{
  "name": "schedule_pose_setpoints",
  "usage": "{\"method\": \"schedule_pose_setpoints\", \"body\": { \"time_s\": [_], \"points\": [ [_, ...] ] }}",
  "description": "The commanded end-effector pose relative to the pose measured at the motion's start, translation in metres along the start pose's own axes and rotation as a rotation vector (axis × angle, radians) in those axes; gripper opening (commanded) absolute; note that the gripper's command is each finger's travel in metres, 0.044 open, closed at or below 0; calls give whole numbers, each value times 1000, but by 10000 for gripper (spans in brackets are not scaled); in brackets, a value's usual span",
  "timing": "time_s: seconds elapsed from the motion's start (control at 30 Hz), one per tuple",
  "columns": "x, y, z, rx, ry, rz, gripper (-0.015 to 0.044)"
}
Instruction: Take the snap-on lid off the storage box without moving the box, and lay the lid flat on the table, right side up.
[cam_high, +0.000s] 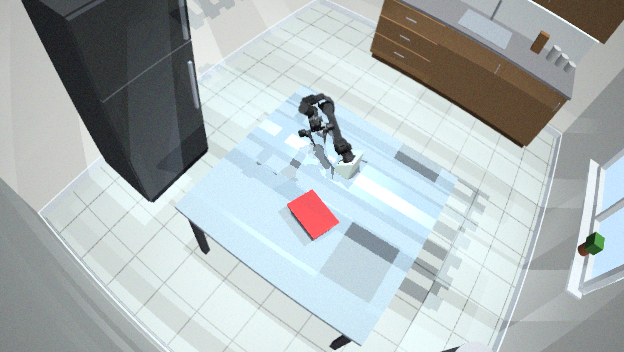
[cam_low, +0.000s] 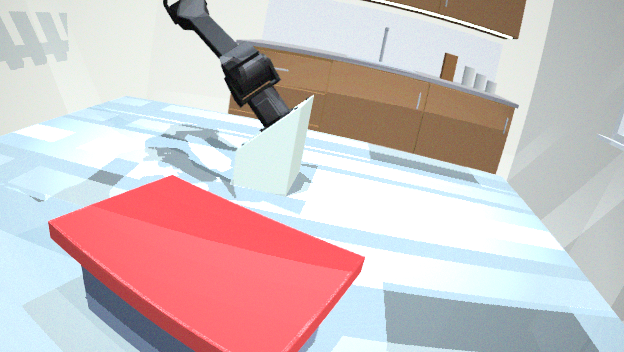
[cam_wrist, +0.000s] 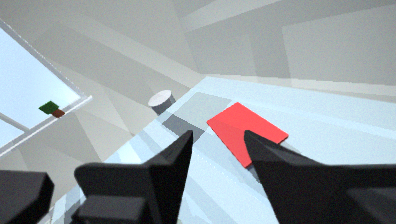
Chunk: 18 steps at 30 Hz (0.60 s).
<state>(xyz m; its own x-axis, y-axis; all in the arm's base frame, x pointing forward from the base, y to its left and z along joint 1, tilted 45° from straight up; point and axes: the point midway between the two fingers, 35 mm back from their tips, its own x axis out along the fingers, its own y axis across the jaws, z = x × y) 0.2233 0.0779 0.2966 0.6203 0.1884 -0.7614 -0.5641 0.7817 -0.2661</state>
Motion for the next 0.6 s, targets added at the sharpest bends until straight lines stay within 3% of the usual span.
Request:
{"method": "schedule_pose_setpoints", "body": {
  "time_s": [0.0, 0.27, 0.57],
  "points": [
    [63, 0, -8, 344, 157, -92, 235],
    [128, -1, -22, 740, 230, -333, 235],
    [182, 6, -44, 1089, 157, -617, 235]
  ]
}}
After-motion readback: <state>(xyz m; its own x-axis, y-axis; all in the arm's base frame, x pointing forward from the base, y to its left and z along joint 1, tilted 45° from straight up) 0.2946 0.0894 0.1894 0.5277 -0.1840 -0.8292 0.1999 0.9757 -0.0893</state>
